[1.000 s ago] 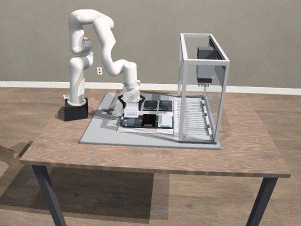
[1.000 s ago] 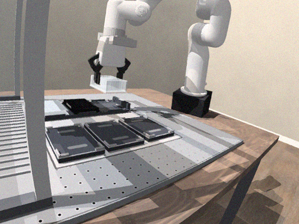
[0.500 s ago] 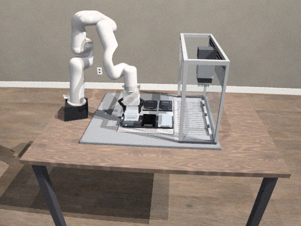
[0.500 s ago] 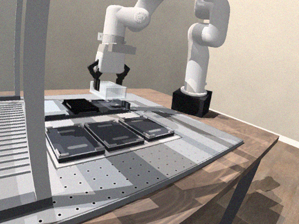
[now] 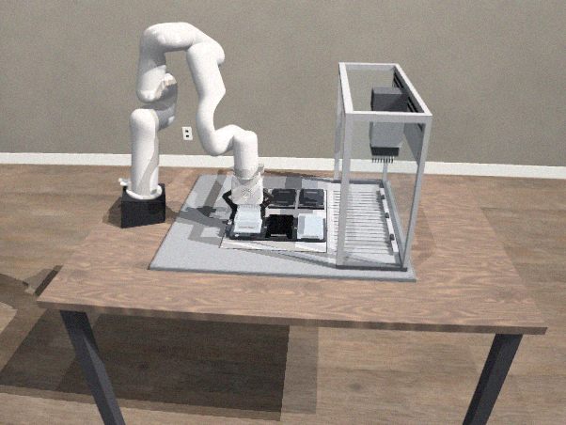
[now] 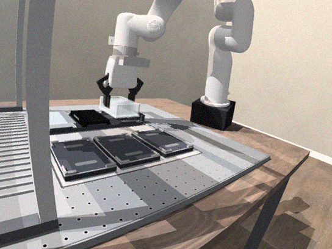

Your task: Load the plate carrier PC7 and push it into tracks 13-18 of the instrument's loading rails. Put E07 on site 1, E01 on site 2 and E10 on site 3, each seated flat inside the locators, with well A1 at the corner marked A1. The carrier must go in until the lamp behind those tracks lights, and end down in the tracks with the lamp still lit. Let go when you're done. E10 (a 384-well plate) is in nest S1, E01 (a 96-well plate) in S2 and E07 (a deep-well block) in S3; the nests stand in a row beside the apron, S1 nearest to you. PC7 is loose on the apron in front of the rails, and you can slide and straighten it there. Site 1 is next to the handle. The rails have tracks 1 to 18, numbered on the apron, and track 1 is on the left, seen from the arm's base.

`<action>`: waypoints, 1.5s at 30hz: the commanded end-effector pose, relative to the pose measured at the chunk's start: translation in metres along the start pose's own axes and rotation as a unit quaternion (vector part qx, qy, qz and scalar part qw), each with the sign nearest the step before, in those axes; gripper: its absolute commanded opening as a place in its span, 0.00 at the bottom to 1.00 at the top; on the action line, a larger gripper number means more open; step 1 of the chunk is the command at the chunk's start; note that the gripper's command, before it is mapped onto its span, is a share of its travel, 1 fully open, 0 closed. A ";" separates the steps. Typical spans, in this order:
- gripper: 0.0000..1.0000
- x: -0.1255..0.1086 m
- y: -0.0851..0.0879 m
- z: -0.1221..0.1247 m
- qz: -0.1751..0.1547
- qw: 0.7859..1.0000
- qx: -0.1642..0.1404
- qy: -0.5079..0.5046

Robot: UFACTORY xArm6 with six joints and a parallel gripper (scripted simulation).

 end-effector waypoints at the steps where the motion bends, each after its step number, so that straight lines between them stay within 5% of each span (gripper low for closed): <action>1: 0.00 0.000 -0.002 0.002 0.000 1.000 -0.002 0.000; 45: 0.00 0.000 -0.015 0.002 0.000 1.000 -0.002 0.000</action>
Point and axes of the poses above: the point where the finger pads meet when closed, its own y axis back along the fingers, its own z axis across the jaws, x = y × z, the point moved 2 cm from there along y, back along the fingers, and after that the axes turned 2 degrees about -y, right-handed, at the moved point
